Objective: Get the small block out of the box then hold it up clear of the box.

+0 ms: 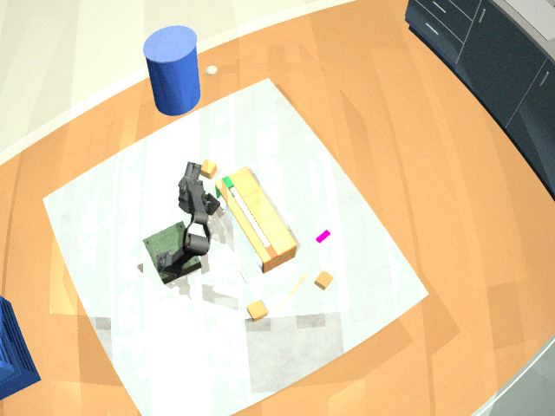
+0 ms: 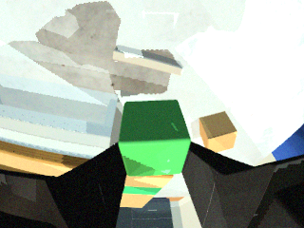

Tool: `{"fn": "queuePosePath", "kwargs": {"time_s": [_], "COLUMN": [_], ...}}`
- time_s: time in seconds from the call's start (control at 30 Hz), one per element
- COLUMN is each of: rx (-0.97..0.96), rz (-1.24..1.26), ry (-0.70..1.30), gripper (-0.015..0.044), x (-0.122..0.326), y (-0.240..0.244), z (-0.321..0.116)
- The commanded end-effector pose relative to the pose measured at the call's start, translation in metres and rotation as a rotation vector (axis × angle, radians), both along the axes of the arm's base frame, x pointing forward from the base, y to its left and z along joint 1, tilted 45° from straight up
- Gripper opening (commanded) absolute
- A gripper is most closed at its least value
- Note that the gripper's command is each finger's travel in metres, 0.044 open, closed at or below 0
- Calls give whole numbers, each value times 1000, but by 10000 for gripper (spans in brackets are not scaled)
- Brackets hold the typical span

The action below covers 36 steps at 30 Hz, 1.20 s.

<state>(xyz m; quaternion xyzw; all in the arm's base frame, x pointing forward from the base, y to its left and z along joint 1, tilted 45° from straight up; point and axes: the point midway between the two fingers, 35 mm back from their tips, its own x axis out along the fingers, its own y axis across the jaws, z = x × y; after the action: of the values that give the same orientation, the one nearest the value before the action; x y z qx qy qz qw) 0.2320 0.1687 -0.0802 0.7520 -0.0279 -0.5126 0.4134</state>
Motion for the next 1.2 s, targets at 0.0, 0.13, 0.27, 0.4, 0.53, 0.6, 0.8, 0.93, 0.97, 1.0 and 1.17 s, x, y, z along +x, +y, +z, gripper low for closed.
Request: {"fn": "queuePosePath", "kwargs": {"time_s": [0.0,0.13,0.27,0.4,0.53,0.6,0.8,0.93,0.97,1.0,1.17], "rx": [-2,-5,-8,-8,-8,-8,-8,-8,-8,-8,-8], "rz": [77,146,213,224,224,224,224,224,224,224,224], "ry": [52,97,139,146,146,146,146,146,146,146,146], "gripper": [0,0,0,0,0,0,0,0,0,0,0], "x": [-11,-21,-31,-33,-33,-33,-33,-33,-33,-33,-33], "y": [7,11,14,14,14,14,14,14,14,14,14], "z": [14,26,37,39,39,39,39,39,39,39,39]}}
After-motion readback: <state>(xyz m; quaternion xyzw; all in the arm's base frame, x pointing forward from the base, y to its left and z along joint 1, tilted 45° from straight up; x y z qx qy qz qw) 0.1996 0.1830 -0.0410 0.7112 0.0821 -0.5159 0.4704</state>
